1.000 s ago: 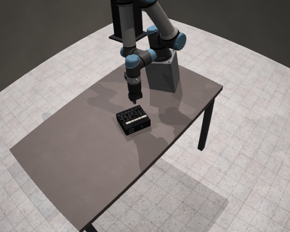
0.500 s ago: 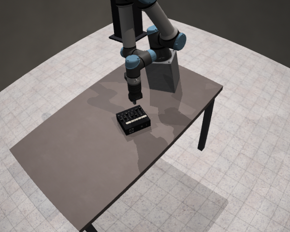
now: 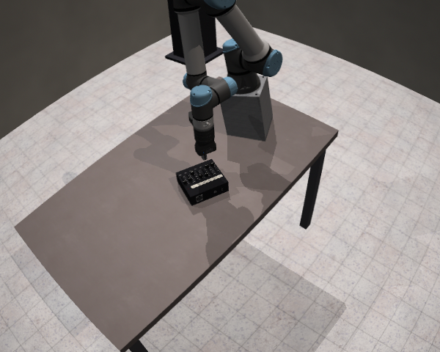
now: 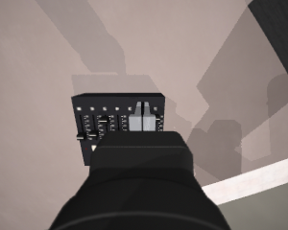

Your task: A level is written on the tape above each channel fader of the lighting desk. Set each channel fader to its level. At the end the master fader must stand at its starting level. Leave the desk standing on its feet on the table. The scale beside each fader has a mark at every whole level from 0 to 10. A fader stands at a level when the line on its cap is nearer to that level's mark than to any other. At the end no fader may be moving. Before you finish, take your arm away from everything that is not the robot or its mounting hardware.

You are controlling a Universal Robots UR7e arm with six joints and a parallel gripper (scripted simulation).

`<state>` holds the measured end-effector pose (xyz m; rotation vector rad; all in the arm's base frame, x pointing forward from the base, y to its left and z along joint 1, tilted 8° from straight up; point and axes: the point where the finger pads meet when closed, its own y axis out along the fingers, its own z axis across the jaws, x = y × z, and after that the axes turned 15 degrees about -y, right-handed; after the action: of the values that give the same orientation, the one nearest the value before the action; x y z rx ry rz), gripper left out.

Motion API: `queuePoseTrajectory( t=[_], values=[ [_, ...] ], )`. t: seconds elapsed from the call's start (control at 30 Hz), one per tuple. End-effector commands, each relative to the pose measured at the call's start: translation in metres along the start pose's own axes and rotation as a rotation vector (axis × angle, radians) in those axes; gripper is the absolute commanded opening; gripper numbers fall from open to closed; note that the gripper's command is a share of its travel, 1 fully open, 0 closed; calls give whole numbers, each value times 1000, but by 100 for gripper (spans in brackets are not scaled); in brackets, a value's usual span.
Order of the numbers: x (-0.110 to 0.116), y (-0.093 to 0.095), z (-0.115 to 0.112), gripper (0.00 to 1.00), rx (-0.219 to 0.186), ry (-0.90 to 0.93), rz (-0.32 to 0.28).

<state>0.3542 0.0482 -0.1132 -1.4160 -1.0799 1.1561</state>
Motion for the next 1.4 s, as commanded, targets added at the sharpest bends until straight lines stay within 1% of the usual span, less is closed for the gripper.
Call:
queuePoseTrajectory(
  t=[0.0,0.6,1.37],
  values=[
    [0,4,0,0,-1,0,0],
    [0,12,0,0,-1,0,0],
    [0,13,0,0,-1,0,0]
  ],
)
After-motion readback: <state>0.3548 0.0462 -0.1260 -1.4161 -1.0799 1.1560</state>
